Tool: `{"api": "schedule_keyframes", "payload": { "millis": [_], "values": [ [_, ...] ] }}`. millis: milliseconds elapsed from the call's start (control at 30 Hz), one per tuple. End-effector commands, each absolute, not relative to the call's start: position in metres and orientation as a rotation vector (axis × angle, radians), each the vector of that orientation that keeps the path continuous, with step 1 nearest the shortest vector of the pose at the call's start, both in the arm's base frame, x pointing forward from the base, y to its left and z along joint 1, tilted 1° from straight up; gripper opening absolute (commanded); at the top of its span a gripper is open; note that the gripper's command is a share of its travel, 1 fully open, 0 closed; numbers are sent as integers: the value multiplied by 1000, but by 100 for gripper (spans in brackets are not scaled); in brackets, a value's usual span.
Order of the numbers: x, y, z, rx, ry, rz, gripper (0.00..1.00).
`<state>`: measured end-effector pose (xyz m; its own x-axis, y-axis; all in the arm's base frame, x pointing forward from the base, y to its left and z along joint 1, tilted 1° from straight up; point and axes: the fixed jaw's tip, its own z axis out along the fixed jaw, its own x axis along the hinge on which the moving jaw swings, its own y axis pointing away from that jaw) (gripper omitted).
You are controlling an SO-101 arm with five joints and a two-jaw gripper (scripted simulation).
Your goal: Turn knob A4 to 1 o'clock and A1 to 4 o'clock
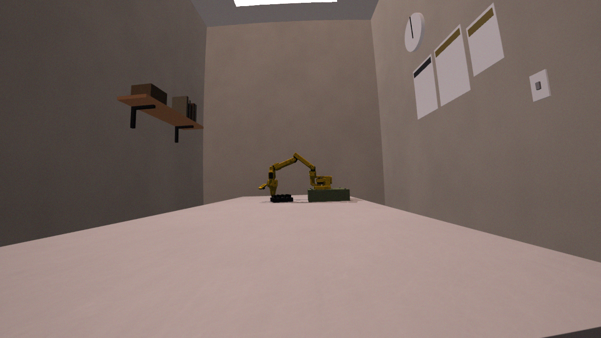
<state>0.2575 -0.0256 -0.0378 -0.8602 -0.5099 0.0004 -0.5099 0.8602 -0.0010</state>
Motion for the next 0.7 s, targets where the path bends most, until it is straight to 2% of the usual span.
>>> {"api": "schedule_keyframes", "payload": {
  "millis": [0, 667],
  "values": [
    [254, -25, -39, 839, -3014, -8, 8],
    [255, -25, -34, 839, -3014, -8, 8]
  ]
}}
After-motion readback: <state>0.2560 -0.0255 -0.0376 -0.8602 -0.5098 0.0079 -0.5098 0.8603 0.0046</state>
